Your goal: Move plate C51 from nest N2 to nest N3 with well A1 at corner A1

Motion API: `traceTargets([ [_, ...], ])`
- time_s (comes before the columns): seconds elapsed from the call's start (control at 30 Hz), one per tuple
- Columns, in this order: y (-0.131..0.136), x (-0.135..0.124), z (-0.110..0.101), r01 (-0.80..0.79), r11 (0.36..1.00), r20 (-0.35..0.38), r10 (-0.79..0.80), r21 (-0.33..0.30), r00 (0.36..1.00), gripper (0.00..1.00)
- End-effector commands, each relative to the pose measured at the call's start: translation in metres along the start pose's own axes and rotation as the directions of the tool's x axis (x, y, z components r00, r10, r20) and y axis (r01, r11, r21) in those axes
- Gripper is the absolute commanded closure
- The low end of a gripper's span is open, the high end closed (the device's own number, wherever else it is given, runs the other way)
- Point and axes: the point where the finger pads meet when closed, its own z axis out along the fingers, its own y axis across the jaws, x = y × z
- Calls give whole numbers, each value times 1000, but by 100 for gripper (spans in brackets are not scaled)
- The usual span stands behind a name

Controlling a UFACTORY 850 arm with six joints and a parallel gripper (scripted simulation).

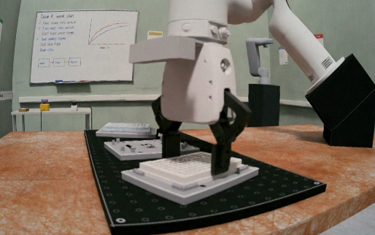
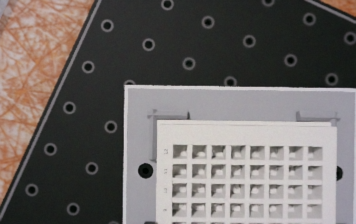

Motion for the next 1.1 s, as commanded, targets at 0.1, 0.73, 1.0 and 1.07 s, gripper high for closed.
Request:
traceTargets([
  [0.1, 0, 1, -1, 0, 1000, -1, 0, 0, 1000, 100],
  [0.73, 0, 1, -2, 0, 1000, -1, 0, 0, 1000, 100],
  [1.0, 0, 1, -7, 0, 1000, -1, 0, 0, 1000, 100],
  [1.07, 0, 1, -9, 0, 1000, -1, 0, 0, 1000, 100],
])
